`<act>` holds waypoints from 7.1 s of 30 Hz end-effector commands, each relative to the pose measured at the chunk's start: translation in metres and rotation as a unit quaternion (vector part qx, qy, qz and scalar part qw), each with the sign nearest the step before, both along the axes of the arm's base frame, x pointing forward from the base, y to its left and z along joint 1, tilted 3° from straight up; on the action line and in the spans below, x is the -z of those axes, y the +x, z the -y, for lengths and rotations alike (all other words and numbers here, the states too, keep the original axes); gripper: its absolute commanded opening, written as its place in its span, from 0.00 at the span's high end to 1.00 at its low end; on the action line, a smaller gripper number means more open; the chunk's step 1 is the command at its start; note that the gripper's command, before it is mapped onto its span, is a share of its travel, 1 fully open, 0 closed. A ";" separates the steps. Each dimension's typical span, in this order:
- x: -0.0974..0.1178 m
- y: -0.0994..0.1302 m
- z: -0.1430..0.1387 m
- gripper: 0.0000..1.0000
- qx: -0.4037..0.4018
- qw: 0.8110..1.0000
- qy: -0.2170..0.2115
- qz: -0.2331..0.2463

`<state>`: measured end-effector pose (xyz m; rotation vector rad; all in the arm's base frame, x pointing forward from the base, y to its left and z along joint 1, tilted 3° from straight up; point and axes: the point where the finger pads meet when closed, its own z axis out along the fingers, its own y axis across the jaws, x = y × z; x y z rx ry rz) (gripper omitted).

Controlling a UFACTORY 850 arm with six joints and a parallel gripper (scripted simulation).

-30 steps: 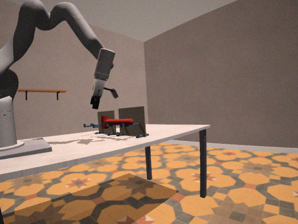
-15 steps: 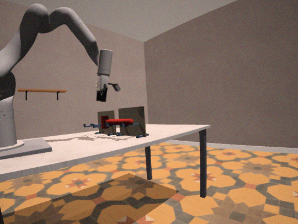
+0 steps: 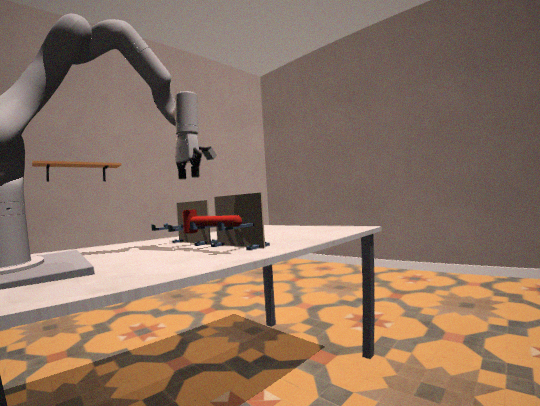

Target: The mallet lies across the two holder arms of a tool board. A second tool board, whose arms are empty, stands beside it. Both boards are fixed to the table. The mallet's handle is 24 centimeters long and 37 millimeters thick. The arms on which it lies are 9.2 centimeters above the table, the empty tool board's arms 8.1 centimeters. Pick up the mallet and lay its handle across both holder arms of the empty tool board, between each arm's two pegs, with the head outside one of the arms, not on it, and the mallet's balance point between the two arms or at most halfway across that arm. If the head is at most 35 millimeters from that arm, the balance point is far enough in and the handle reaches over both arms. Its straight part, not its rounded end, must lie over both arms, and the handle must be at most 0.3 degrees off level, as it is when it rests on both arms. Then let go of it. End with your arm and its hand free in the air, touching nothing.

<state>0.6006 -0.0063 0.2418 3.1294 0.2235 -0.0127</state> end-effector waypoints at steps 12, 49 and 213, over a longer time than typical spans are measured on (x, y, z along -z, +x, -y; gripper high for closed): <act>0.018 0.011 0.013 0.00 -0.228 0.974 -0.004 -0.004; 0.063 0.027 0.044 0.00 -0.665 0.747 -0.003 -0.023; 0.177 -0.037 -0.238 1.00 -0.715 0.699 -0.001 -0.026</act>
